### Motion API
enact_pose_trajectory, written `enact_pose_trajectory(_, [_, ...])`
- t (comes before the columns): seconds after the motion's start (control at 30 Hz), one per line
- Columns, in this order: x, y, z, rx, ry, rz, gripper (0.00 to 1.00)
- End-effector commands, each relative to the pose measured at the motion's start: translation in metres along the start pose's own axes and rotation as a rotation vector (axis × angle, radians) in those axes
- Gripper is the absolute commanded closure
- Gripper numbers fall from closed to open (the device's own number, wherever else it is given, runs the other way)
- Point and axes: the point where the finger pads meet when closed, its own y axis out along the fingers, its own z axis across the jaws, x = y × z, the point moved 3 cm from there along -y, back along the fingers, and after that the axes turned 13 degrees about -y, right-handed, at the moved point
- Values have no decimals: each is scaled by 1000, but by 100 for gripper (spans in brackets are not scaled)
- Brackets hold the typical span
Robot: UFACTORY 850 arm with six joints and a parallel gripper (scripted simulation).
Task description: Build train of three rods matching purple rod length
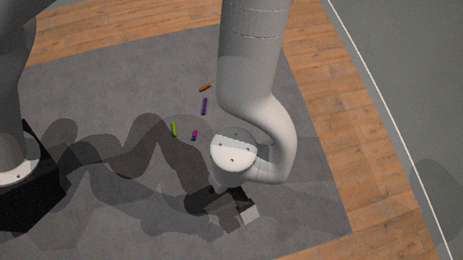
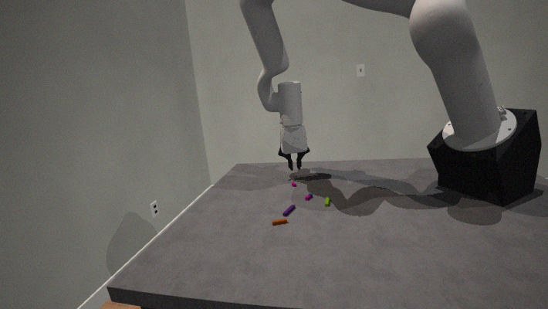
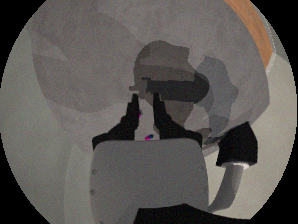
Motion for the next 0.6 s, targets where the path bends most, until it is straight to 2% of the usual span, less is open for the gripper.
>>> enact_pose_trajectory(0.0, [-1, 5, -1, -1, 0, 2, 76])
enact_pose_trajectory(0.57, [-1, 23, -1, -1, 0, 2, 76])
